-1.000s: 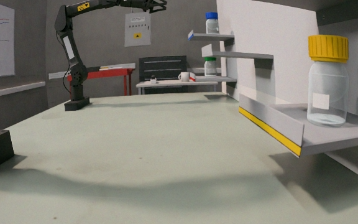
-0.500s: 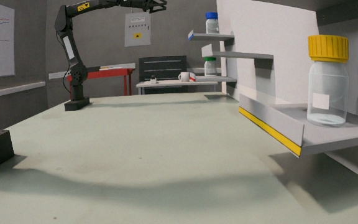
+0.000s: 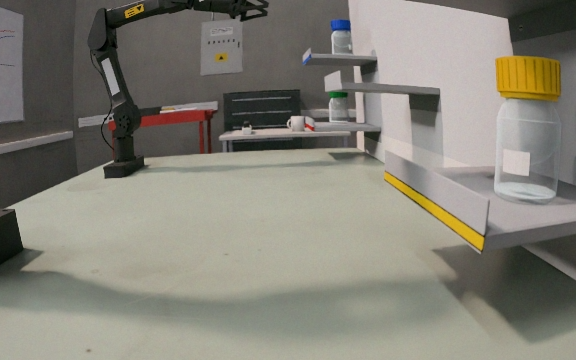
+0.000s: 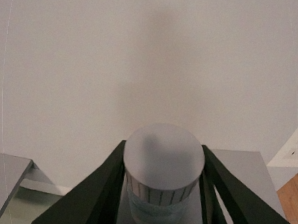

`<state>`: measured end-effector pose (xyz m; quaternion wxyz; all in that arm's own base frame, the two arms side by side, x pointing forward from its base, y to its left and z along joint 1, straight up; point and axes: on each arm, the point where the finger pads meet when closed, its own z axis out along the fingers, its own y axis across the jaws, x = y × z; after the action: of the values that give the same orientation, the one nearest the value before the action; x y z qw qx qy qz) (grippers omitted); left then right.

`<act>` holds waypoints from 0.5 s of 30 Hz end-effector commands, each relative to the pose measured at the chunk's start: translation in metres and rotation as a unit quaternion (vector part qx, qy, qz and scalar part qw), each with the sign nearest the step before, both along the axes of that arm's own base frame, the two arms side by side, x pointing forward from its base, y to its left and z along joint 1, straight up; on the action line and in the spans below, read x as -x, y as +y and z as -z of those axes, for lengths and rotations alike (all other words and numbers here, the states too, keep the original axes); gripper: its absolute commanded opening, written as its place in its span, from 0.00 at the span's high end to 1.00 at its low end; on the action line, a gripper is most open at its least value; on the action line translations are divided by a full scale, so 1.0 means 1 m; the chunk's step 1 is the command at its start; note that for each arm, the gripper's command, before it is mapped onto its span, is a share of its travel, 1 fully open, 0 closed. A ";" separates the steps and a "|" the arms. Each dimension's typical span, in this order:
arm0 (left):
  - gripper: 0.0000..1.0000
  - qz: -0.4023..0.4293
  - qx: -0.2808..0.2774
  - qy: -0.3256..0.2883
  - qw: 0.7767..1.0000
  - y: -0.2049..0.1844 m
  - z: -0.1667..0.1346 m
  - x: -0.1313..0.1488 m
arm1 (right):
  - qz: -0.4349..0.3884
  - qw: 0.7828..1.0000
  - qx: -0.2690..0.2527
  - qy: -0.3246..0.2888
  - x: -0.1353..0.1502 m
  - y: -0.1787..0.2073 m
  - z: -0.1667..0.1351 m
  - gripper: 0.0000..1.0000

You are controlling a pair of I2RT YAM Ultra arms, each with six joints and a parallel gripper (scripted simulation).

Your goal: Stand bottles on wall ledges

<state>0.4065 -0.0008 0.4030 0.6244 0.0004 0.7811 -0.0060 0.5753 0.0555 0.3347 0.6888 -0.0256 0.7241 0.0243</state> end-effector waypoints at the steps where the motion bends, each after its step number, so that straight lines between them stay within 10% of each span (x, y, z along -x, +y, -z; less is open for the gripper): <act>1: 0.00 -0.001 0.001 -0.008 1.000 0.001 -0.010 0.002 | 0.002 0.999 -0.003 -0.037 0.005 -0.002 -0.053 0.50; 15: 0.00 -0.001 0.000 -0.042 0.999 0.001 -0.026 0.003 | 0.003 0.999 -0.003 -0.038 0.003 -0.002 -0.090 0.50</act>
<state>0.4067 -0.0008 0.4035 0.6254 0.0004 0.7803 -0.0060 0.5756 0.0554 0.3941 0.6924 -0.0253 0.7206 0.0246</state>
